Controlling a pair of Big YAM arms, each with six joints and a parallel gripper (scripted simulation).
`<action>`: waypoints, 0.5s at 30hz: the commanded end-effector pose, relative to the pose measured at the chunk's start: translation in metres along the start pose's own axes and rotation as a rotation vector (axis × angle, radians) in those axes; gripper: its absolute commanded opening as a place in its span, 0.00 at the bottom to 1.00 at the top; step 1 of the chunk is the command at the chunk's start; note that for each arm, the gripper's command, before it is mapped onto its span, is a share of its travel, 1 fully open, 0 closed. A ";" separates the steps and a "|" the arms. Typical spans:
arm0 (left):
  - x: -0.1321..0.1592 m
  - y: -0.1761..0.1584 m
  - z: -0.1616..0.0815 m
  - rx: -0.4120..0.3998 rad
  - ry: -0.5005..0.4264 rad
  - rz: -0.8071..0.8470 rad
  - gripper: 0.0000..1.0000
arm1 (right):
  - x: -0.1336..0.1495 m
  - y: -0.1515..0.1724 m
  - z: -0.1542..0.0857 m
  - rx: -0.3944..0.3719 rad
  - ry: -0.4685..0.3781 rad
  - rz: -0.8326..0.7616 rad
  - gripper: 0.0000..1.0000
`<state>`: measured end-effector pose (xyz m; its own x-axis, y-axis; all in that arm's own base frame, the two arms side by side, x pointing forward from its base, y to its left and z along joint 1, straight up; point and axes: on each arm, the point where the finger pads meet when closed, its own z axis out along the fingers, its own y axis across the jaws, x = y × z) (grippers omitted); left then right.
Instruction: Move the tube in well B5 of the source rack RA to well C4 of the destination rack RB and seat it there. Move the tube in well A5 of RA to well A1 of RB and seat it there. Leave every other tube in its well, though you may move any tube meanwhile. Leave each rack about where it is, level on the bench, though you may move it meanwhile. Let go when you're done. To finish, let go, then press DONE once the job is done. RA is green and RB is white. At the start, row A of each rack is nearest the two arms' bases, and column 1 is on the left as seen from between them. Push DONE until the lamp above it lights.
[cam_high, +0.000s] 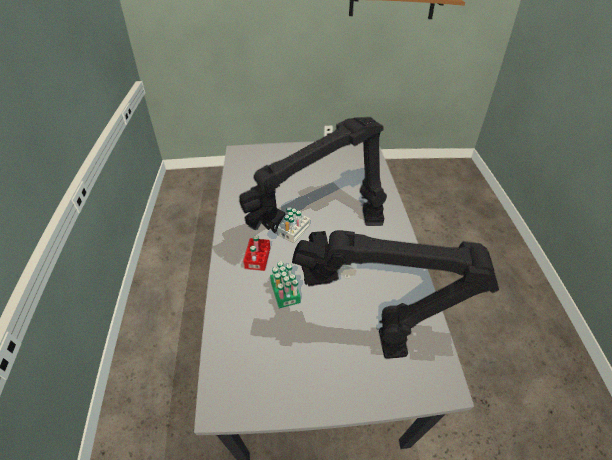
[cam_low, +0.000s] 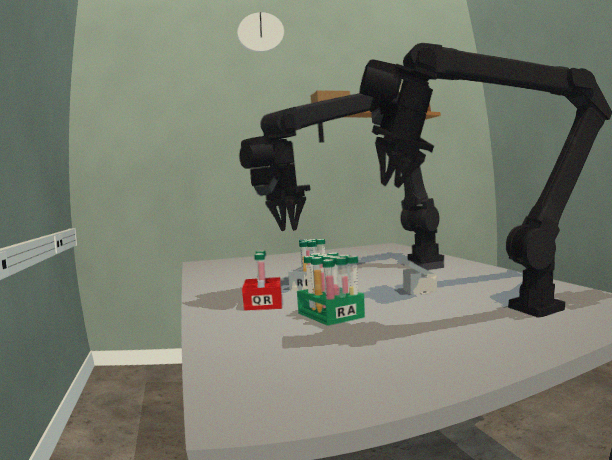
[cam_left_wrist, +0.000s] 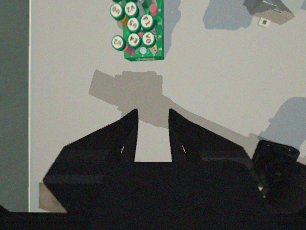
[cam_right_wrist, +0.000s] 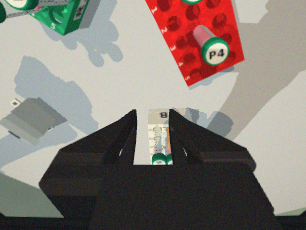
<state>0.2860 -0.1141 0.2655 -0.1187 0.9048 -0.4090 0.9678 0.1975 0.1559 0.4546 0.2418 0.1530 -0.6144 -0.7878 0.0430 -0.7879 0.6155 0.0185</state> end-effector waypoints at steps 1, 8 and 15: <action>-0.009 0.009 -0.012 -0.032 -0.015 0.012 0.30 | -0.006 0.013 -0.032 0.039 -0.079 -0.127 0.30; -0.009 0.009 -0.012 -0.032 -0.015 0.012 0.30 | -0.019 0.036 -0.041 0.042 -0.087 -0.172 0.30; -0.009 0.009 -0.012 -0.032 -0.015 0.012 0.30 | -0.049 0.068 -0.034 0.033 -0.075 -0.151 0.30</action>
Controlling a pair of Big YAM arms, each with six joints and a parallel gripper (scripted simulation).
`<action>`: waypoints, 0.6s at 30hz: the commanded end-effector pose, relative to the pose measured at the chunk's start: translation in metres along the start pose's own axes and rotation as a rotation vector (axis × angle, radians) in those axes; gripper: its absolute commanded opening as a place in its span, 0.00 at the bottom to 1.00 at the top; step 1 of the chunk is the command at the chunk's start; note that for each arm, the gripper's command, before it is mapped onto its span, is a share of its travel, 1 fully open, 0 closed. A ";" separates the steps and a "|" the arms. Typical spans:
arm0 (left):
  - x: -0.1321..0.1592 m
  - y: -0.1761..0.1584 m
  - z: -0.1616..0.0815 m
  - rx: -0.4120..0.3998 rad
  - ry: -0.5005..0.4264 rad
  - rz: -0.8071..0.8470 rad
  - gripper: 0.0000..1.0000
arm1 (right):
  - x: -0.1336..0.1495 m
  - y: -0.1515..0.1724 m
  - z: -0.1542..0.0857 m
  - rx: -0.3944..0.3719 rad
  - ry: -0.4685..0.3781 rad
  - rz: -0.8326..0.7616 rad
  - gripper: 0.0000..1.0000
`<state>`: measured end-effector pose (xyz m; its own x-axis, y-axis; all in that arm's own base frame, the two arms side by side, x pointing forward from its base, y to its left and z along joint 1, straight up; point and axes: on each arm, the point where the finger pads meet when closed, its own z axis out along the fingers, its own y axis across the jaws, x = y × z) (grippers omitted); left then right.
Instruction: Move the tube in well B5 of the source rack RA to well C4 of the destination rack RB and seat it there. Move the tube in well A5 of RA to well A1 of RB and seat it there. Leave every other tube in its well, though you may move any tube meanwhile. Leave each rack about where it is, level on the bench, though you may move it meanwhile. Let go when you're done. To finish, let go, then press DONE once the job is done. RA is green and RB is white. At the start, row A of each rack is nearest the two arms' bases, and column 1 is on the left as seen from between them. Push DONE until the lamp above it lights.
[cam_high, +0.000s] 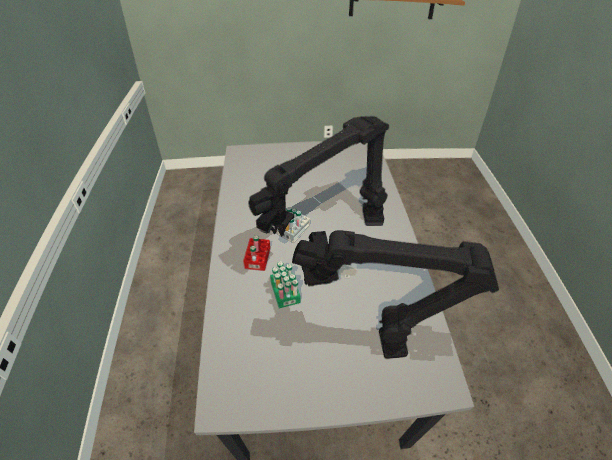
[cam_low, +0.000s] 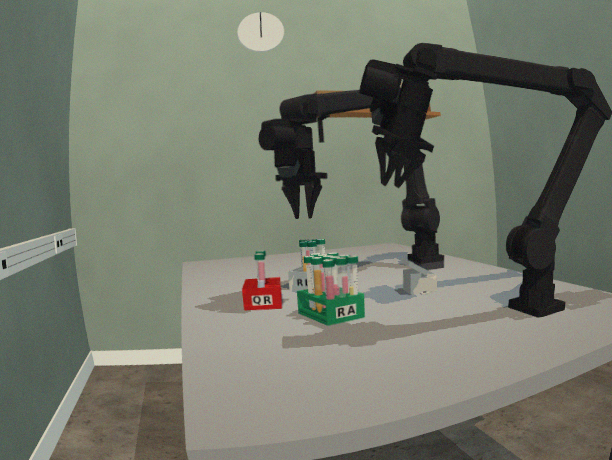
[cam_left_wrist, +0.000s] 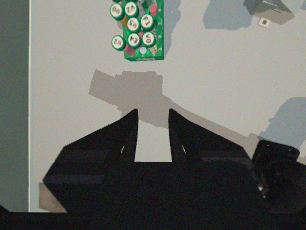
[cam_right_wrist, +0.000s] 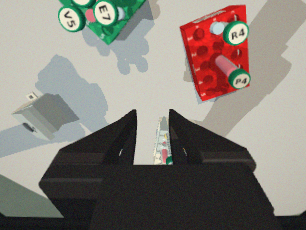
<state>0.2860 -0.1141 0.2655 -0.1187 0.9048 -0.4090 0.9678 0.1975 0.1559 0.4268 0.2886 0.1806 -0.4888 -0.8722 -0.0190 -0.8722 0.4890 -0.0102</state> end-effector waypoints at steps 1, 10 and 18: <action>-0.009 0.009 -0.012 -0.032 -0.015 0.012 0.30 | -0.038 0.015 -0.004 0.003 -0.013 0.001 0.30; -0.009 0.009 -0.012 -0.032 -0.015 0.012 0.30 | -0.068 0.035 -0.003 0.001 -0.014 0.001 0.30; -0.009 0.009 -0.012 -0.032 -0.015 0.012 0.30 | -0.092 0.053 -0.004 0.000 -0.015 0.001 0.30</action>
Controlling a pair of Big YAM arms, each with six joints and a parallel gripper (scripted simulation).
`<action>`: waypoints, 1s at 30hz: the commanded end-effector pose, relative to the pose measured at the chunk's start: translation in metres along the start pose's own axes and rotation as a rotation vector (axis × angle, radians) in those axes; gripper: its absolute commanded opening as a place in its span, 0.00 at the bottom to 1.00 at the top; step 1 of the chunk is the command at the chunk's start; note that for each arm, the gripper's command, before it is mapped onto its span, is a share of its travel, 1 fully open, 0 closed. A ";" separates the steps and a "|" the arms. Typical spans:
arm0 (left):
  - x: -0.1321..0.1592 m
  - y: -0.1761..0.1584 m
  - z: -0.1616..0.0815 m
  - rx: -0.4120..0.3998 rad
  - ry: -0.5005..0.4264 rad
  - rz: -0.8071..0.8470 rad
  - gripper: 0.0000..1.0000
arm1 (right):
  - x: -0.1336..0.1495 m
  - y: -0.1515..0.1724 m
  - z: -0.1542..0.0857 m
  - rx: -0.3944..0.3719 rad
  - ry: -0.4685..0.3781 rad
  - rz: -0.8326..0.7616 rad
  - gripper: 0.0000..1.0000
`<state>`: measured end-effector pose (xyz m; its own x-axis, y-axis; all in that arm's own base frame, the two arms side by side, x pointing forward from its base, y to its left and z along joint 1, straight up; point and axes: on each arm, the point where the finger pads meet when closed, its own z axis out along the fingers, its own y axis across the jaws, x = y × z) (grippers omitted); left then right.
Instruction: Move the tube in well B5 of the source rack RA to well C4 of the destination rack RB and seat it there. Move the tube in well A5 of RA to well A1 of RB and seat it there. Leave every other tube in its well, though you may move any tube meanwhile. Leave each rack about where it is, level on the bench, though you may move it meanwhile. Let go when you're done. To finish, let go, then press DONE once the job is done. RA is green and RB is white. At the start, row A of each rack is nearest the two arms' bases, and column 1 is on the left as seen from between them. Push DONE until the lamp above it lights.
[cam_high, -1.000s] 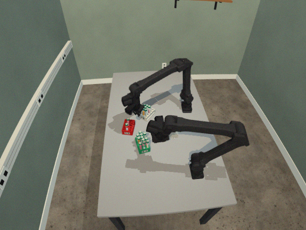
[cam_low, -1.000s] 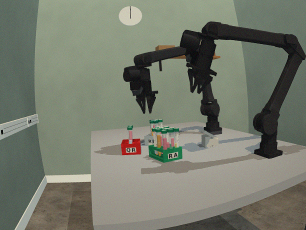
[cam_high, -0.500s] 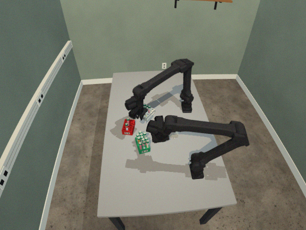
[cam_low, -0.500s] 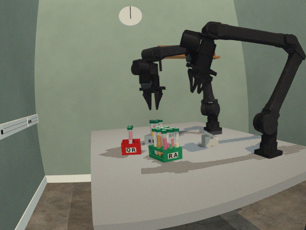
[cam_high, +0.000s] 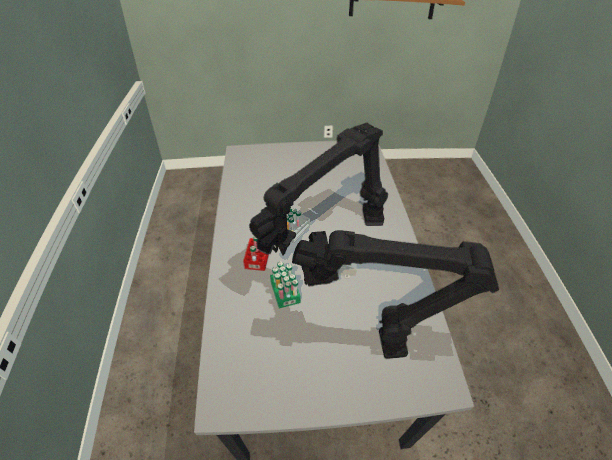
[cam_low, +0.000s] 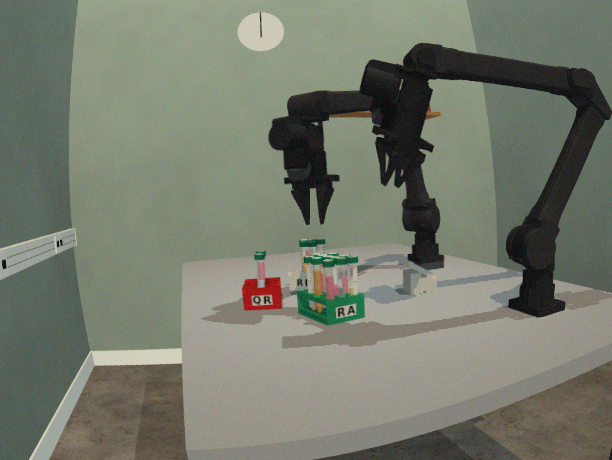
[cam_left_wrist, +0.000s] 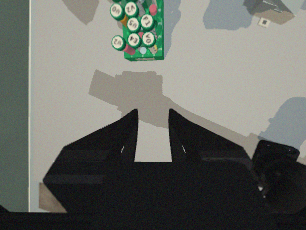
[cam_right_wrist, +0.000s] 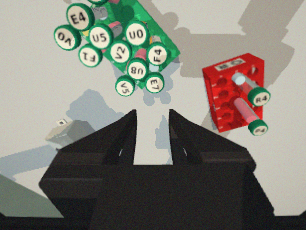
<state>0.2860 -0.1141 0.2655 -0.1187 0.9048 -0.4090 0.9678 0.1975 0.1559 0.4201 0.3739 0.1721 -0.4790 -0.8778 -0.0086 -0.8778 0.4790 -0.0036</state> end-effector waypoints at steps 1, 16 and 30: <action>-0.009 0.009 -0.012 -0.032 -0.015 0.012 0.30 | -0.021 0.005 -0.014 0.007 -0.025 0.013 0.30; -0.009 0.009 -0.012 -0.032 -0.015 0.012 0.30 | 0.007 -0.008 -0.018 0.006 -0.019 0.013 0.30; -0.009 0.009 -0.012 -0.032 -0.015 0.012 0.30 | -0.001 -0.014 0.022 0.002 -0.008 0.013 0.30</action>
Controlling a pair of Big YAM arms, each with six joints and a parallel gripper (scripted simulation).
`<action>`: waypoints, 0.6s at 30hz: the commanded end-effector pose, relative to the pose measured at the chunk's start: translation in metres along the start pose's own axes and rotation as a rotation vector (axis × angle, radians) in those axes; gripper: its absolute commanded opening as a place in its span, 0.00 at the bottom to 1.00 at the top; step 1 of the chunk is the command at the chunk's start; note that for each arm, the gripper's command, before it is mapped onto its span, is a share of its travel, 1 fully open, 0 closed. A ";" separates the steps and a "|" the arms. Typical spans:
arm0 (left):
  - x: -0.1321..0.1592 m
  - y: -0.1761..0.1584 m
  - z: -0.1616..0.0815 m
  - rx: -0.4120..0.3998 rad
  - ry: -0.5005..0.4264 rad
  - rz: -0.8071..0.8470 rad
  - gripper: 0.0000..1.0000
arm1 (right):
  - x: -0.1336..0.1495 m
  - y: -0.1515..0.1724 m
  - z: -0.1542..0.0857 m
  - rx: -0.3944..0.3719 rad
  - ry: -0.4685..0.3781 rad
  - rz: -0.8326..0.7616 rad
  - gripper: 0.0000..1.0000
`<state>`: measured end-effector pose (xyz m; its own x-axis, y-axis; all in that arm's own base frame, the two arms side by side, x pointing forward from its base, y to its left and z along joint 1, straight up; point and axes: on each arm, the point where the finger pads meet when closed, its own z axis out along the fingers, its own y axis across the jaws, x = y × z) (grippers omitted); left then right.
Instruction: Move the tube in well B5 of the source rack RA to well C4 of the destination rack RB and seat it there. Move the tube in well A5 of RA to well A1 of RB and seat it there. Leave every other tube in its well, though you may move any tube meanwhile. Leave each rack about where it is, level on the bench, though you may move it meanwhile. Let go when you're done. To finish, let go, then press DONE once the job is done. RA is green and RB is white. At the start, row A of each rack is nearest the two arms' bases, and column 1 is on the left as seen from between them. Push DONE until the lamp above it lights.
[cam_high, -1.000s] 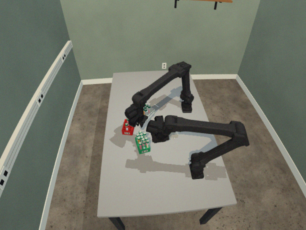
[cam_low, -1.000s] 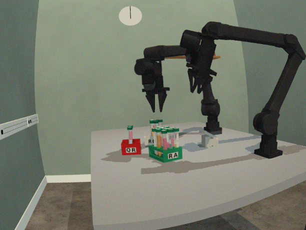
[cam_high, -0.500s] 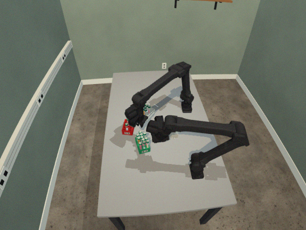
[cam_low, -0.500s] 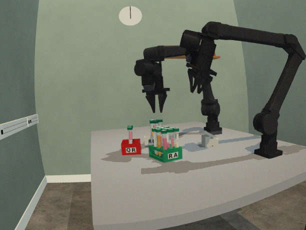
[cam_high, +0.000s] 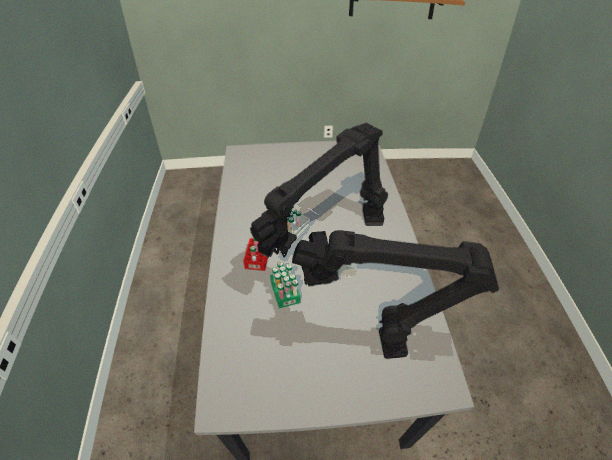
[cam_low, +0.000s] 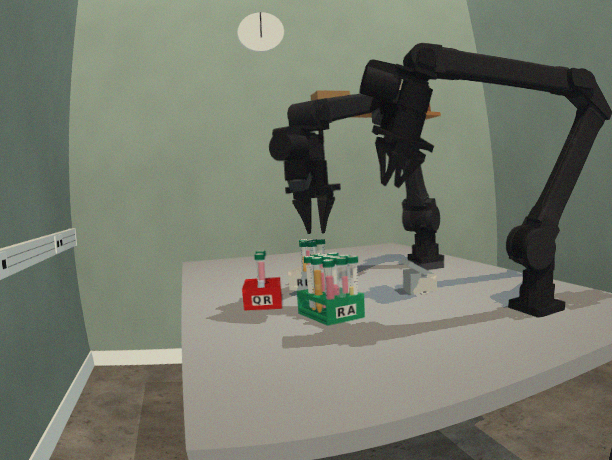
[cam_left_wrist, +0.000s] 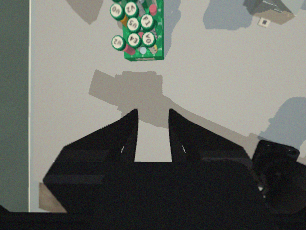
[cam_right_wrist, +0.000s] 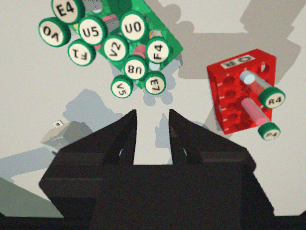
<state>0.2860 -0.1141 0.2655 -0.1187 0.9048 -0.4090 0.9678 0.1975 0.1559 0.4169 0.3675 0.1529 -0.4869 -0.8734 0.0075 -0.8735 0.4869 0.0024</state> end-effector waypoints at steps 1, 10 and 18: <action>-0.009 0.009 -0.012 -0.032 -0.015 0.012 0.30 | -0.006 -0.013 0.007 0.005 -0.016 0.004 0.30; -0.009 0.009 -0.012 -0.032 -0.015 0.012 0.30 | -0.003 -0.012 0.025 0.002 -0.007 0.006 0.30; -0.009 0.009 -0.012 -0.032 -0.015 0.012 0.30 | -0.003 -0.013 0.041 0.002 -0.006 0.006 0.30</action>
<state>0.2860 -0.1141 0.2655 -0.1187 0.9048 -0.4090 0.9678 0.1975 0.1559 0.4200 0.3681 0.1273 -0.4883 -0.8727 -0.0053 -0.8727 0.4883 -0.0021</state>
